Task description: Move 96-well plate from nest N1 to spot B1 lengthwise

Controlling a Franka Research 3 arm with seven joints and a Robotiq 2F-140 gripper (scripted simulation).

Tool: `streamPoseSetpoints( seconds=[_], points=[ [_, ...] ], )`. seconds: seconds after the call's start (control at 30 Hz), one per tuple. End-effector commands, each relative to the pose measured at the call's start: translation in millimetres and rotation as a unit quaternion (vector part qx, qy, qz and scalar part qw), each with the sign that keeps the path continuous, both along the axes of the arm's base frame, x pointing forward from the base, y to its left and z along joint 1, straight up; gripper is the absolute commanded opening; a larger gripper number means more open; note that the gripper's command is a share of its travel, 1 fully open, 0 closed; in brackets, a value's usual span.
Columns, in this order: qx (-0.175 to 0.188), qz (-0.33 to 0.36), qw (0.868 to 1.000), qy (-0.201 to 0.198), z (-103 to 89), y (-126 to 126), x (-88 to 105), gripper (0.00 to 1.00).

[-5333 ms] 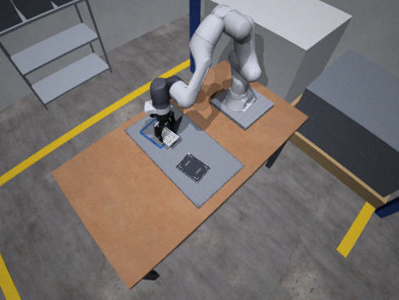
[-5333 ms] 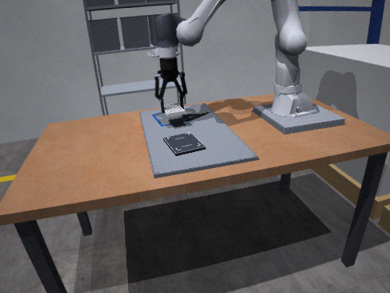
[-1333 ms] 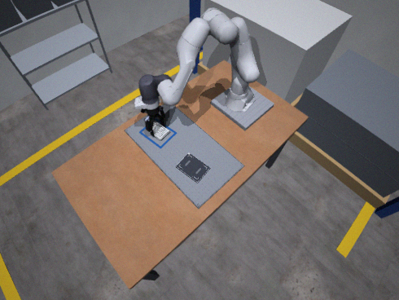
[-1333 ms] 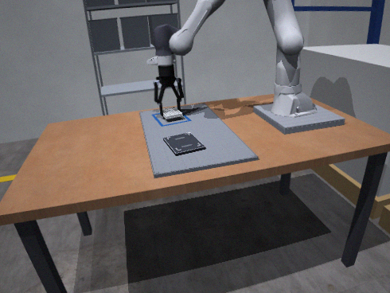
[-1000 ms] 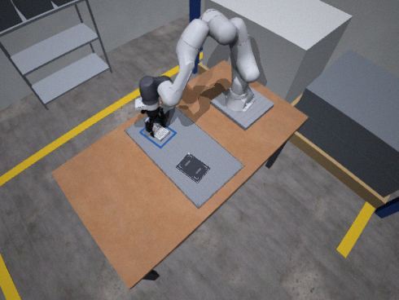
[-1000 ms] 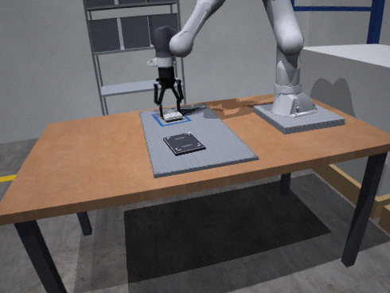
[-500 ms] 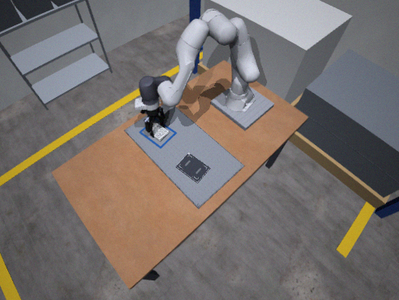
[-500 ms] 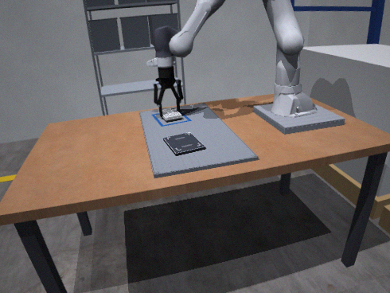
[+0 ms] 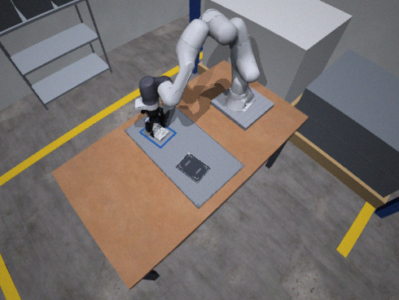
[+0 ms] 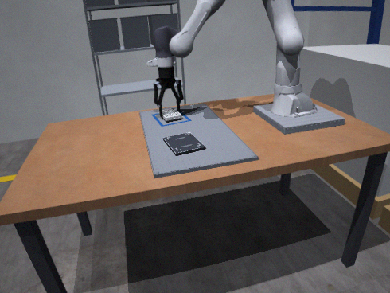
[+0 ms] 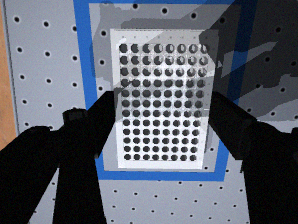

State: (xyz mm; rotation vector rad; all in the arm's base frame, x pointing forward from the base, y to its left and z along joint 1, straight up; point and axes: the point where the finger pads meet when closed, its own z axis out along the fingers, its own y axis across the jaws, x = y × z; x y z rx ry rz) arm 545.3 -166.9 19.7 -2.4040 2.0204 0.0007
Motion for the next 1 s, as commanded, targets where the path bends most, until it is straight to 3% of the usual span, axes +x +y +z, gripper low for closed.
streamPoseSetpoints(
  seconds=[0.0,0.97],
  points=[
    [0.000,-0.002,1.000,0.000,-2.6,-0.2,-0.8,0.60],
    [0.000,-0.002,1.000,0.000,-6.8,0.1,-1.4,0.60]
  ],
)
